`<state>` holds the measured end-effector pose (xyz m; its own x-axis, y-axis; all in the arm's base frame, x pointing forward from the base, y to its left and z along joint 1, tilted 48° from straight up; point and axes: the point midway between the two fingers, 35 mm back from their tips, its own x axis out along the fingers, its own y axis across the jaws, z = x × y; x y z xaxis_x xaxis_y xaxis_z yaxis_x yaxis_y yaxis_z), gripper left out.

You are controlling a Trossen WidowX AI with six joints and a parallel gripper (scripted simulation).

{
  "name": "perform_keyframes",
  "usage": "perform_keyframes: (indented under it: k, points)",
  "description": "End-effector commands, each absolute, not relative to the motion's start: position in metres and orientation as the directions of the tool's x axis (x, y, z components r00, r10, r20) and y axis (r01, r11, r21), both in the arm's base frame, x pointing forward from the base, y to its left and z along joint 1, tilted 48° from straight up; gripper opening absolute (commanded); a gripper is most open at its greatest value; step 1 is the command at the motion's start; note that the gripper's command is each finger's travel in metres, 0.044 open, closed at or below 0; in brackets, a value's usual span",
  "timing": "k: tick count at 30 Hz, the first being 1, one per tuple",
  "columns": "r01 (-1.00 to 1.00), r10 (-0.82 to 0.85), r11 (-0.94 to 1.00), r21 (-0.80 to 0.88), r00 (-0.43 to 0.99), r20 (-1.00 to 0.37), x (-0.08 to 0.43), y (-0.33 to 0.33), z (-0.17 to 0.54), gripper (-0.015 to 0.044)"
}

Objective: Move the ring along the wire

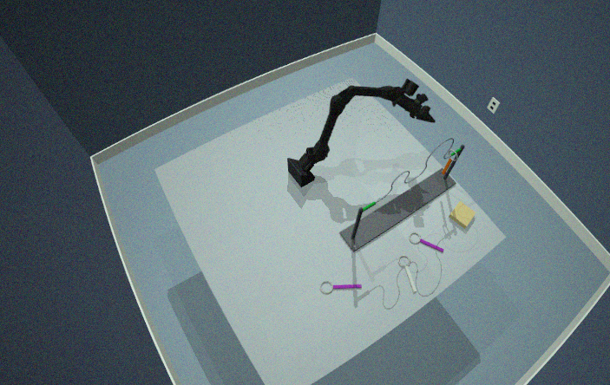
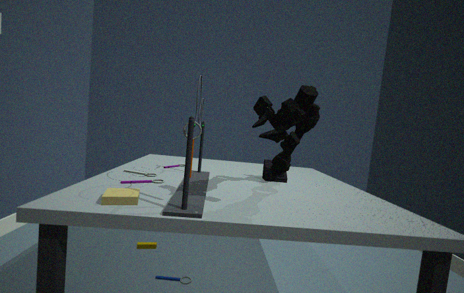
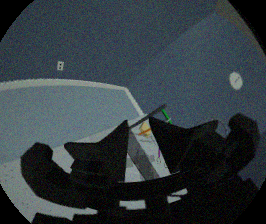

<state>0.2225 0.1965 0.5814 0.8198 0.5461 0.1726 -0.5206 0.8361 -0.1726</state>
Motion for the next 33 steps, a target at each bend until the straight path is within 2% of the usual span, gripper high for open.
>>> perform_keyframes:
  k: [1,8,16,28,33]
  points:
    - [-0.448,0.438,0.892,0.060,0.890,0.128,0.258,0.225,0.561,0.0160]
    - [-0.218,0.217,0.873,0.437,0.975,0.053,0.305,0.274,0.511,0.0160]
    - [0.035,-0.049,0.661,0.749,0.999,-0.003,0.325,0.320,0.433,0.0160]
    - [0.050,-0.071,0.637,0.770,0.997,-0.006,0.326,0.322,0.426,0.0160]
    - [0.047,-0.071,0.638,0.769,0.997,-0.002,0.356,0.298,0.447,0.0160]
